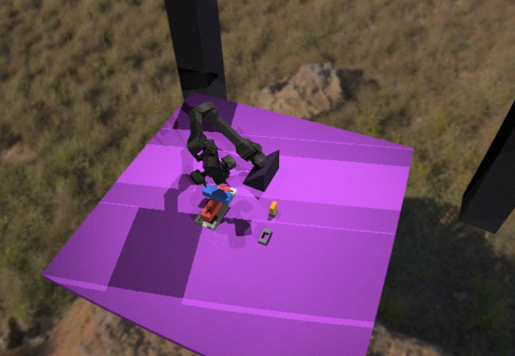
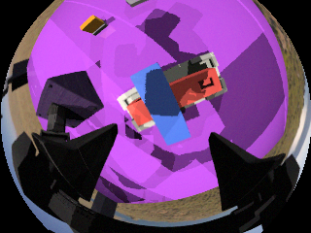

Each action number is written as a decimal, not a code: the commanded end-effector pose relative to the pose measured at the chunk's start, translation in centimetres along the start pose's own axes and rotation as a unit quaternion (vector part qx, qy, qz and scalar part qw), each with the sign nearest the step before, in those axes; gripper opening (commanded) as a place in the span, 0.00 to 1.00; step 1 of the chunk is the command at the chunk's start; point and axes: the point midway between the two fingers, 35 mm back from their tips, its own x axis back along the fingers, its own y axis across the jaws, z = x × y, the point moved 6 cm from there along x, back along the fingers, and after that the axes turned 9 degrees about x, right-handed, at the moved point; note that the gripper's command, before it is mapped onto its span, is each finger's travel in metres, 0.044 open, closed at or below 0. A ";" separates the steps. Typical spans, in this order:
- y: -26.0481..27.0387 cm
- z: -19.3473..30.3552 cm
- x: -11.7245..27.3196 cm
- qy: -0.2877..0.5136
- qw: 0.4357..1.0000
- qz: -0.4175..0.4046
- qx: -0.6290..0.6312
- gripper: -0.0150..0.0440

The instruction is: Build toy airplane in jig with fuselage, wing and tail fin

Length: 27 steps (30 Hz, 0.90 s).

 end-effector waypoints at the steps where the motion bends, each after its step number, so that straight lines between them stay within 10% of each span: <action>1: -0.1 0.0 0.1 -0.002 0.973 -0.002 -0.229 1.00; 7: -0.1 0.0 0.1 -0.001 0.886 -0.002 -0.464 1.00; 20: 0.0 -0.2 0.1 -0.002 0.882 -0.003 -0.470 1.00; 27: 4.2 -10.7 1.2 -0.027 0.890 -0.012 -0.454 1.00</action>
